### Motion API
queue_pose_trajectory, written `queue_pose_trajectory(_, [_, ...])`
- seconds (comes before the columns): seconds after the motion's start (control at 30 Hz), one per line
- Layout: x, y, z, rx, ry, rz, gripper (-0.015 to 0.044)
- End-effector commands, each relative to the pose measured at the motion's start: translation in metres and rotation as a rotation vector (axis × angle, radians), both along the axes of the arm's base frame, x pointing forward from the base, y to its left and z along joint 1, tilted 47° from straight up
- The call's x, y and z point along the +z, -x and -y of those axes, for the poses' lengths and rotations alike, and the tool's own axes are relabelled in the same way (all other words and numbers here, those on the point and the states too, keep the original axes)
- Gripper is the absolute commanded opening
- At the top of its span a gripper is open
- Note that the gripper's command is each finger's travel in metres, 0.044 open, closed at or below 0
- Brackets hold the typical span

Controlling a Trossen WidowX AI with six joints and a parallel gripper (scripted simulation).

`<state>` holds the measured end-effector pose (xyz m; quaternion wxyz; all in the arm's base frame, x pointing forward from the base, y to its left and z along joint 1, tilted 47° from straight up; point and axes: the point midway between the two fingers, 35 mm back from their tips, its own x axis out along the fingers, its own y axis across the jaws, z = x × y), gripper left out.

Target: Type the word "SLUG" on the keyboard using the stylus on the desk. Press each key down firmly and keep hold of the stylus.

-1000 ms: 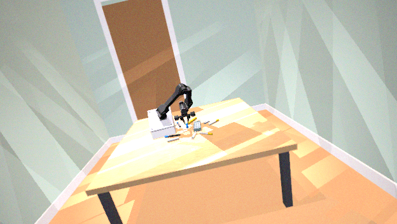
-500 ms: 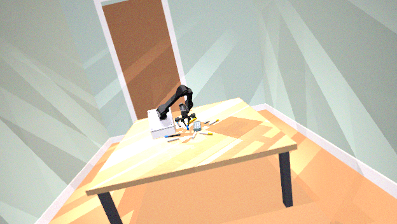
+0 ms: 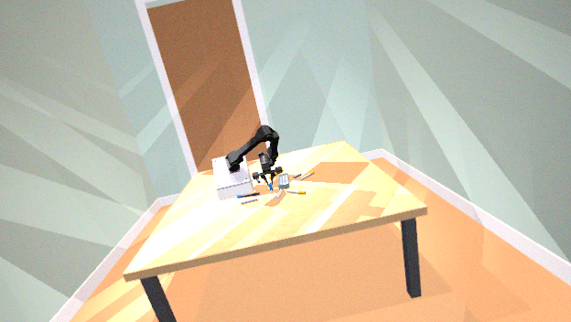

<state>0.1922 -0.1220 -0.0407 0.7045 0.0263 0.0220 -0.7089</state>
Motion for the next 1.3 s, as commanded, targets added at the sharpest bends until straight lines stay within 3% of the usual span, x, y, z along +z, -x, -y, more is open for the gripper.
queue_pose_trajectory(0.0, [-0.003, 0.0, 0.004, 0.004, 0.007, -0.007, 0.0])
queue_pose_trajectory(0.13, [-0.004, 0.001, 0.006, 0.004, 0.009, -0.007, 0.0])
queue_pose_trajectory(0.33, [-0.004, 0.001, 0.005, -0.003, 0.005, -0.001, 0.015])
queue_pose_trajectory(0.53, [-0.001, 0.0, 0.001, -0.001, 0.0, -0.002, 0.015])
queue_pose_trajectory(0.8, [0.037, 0.0, -0.038, 0.004, 0.006, -0.006, 0.015])
queue_pose_trajectory(1.27, [0.062, 0.0, -0.012, -0.007, -0.141, -0.007, 0.015])
